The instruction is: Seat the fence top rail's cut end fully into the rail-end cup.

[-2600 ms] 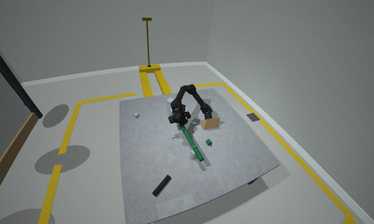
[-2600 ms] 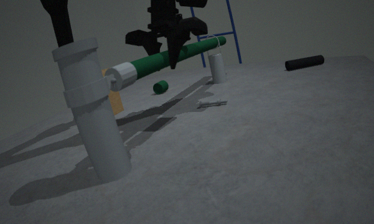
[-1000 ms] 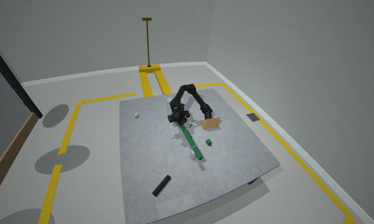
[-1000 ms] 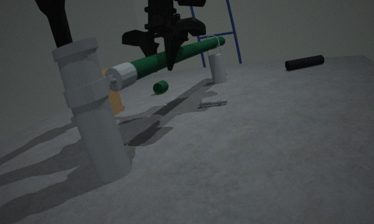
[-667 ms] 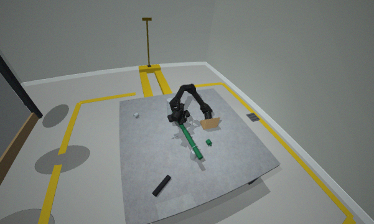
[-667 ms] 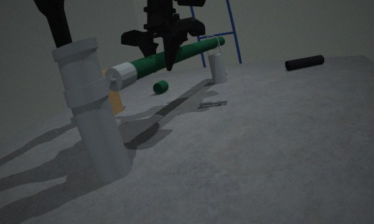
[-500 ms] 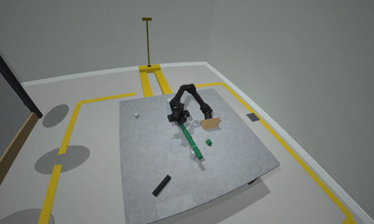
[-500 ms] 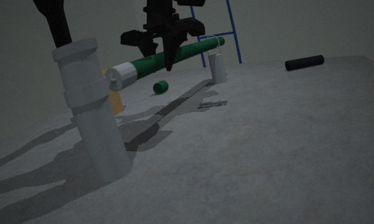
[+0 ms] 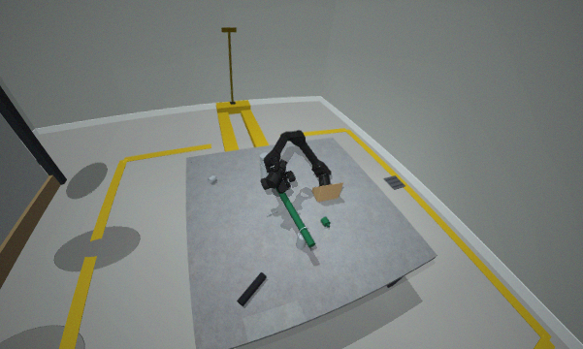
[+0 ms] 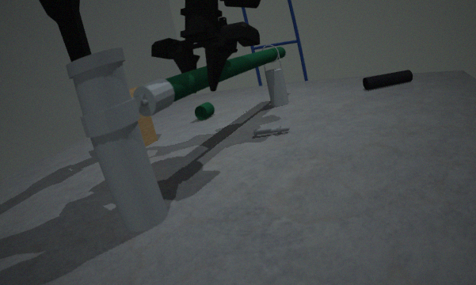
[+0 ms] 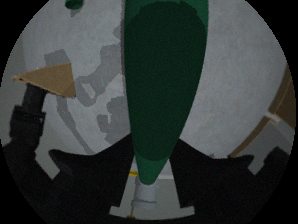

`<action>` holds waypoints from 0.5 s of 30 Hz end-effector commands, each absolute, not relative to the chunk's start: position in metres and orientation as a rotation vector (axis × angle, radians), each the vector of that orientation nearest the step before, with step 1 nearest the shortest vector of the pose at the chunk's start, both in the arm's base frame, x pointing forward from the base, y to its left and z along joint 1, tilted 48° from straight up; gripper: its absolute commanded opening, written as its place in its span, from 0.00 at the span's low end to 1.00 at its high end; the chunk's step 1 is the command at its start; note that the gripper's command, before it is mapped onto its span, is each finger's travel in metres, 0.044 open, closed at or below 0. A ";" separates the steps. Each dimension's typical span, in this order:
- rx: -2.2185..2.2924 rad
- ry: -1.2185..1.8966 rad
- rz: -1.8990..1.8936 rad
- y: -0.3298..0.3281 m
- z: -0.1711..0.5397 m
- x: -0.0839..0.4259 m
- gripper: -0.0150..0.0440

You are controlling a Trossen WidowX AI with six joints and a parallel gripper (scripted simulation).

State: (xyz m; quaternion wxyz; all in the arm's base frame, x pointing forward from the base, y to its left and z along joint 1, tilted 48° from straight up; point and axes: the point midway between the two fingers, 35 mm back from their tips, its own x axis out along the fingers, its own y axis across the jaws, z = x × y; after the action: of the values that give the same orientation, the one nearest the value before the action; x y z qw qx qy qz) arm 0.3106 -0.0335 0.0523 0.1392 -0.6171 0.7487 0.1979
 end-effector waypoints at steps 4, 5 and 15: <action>-1.805 2.154 0.557 -0.035 0.059 0.312 0.25; -1.805 2.154 0.557 -0.036 0.059 0.312 0.25; -1.805 2.154 0.557 -0.038 0.062 0.313 0.25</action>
State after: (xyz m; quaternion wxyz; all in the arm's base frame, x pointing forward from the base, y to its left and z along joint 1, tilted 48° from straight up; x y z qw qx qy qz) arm 0.3105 -0.0369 0.0563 0.1394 -0.6166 0.7491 0.1978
